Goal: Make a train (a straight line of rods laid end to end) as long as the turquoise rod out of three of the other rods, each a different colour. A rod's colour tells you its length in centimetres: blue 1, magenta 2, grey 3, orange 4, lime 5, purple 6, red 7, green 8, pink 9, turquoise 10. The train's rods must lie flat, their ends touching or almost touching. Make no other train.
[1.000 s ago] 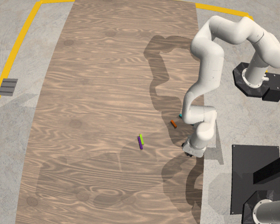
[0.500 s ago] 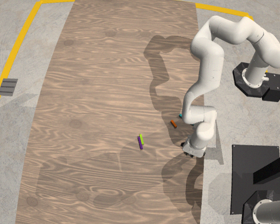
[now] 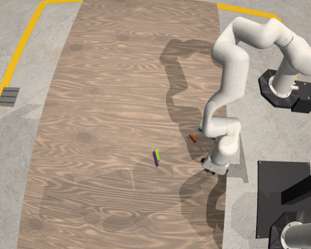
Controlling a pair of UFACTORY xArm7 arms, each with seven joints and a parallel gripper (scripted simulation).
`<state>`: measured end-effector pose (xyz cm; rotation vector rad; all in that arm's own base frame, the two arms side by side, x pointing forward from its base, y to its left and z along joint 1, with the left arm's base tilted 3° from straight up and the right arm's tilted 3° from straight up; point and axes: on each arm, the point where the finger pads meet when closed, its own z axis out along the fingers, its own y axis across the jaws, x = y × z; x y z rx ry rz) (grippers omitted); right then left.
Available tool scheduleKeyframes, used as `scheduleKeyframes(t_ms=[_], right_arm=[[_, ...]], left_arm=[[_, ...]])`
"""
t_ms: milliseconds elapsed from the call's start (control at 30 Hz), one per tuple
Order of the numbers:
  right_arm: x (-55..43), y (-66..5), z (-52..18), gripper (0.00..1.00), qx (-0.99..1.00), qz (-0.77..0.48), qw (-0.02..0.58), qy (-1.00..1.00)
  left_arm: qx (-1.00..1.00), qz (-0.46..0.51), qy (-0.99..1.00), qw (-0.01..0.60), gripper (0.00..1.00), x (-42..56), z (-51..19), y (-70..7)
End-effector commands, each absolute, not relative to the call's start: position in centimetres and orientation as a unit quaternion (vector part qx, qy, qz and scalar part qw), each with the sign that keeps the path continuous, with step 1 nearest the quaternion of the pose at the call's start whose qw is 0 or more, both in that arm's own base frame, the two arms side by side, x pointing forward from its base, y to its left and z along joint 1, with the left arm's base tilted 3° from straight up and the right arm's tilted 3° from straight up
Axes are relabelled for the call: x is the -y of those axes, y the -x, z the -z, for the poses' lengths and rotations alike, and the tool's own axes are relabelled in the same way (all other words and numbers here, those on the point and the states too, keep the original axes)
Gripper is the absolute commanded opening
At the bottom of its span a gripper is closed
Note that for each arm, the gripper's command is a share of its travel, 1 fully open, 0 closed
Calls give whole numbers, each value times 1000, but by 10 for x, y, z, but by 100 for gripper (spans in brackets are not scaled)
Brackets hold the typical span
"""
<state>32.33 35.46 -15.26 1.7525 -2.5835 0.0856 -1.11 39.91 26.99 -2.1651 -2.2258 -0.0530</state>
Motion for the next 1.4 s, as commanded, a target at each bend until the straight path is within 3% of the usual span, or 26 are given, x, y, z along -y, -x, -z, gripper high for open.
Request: scheduleKeyframes(t_ms=[0,867,900,1367], right_arm=[[-357,-324,143,26,827,-27,7,-561],[-361,-323,64,26,827,-27,7,-561],[-361,-323,64,100,827,-27,7,-561],[-361,-323,64,100,827,-27,7,-561]], left_arm=[[717,19,697,20,100,-400,-272,11],[717,19,697,20,100,-400,-272,11],[717,19,697,20,100,-400,-272,11],[717,19,697,20,100,-400,-272,11]])
